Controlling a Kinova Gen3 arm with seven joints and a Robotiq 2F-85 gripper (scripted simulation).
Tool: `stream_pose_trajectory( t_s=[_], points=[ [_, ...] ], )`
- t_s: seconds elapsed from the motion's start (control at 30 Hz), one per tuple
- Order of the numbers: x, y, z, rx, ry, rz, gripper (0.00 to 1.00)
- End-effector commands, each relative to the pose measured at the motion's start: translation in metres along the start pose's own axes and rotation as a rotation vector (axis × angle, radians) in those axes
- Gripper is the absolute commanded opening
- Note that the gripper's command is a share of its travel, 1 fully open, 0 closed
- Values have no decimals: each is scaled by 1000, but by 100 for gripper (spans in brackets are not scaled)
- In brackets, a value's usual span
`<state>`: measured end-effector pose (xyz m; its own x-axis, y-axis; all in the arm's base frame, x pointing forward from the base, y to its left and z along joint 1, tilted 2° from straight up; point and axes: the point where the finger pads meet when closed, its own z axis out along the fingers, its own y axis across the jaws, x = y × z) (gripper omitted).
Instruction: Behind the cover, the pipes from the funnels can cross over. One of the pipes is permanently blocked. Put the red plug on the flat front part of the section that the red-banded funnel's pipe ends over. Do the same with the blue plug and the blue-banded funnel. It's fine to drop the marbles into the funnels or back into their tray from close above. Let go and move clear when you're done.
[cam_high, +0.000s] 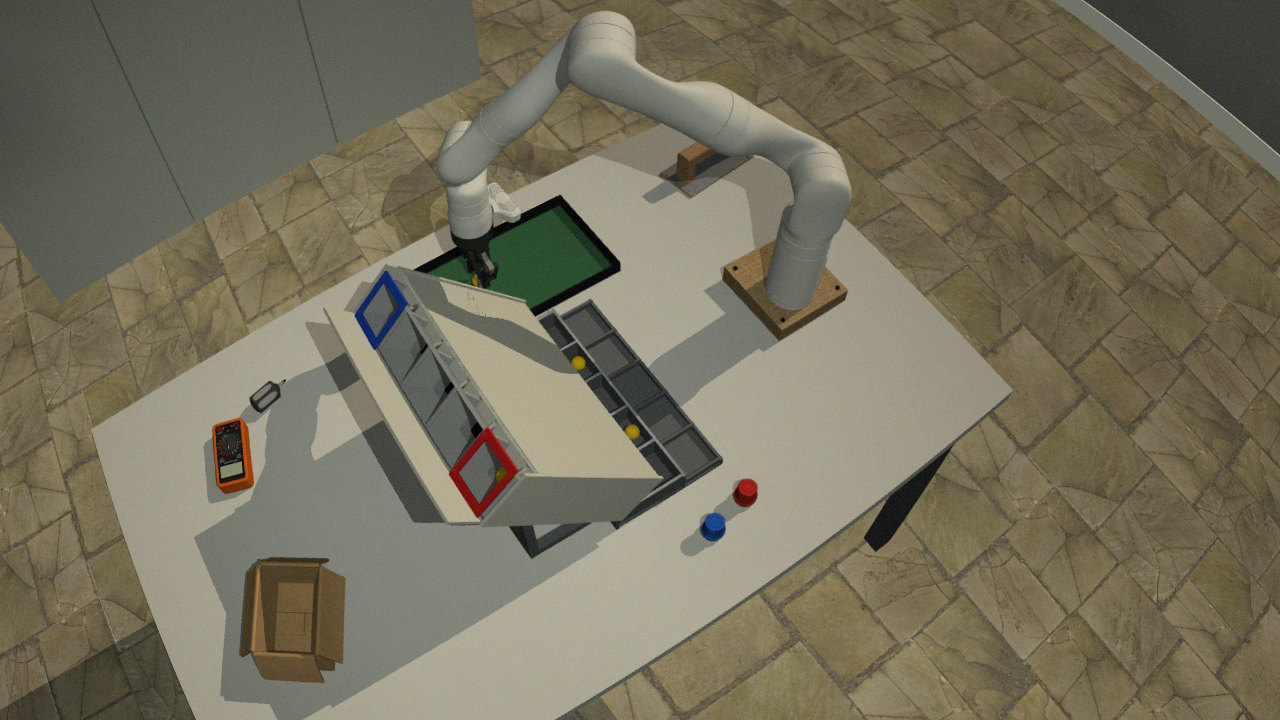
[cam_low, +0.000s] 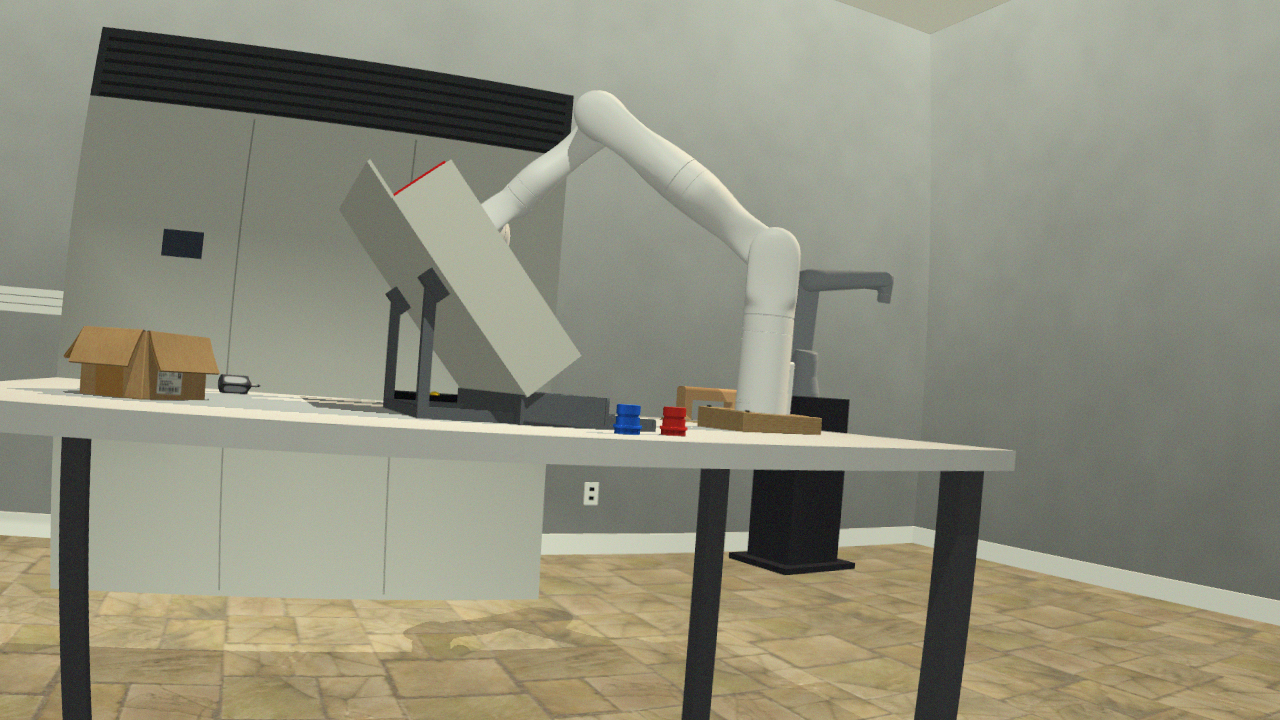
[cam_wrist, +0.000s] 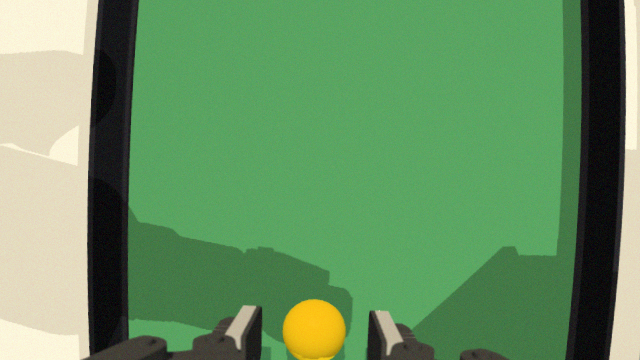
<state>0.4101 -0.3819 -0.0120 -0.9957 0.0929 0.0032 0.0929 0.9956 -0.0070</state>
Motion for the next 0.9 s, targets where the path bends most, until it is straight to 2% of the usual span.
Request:
stream_pose_trajectory(
  t_s=[0.0,0.87],
  points=[
    [-3,0,5,1,-3,0,50],
    [-3,0,12,-2,4,0,50]
  ],
)
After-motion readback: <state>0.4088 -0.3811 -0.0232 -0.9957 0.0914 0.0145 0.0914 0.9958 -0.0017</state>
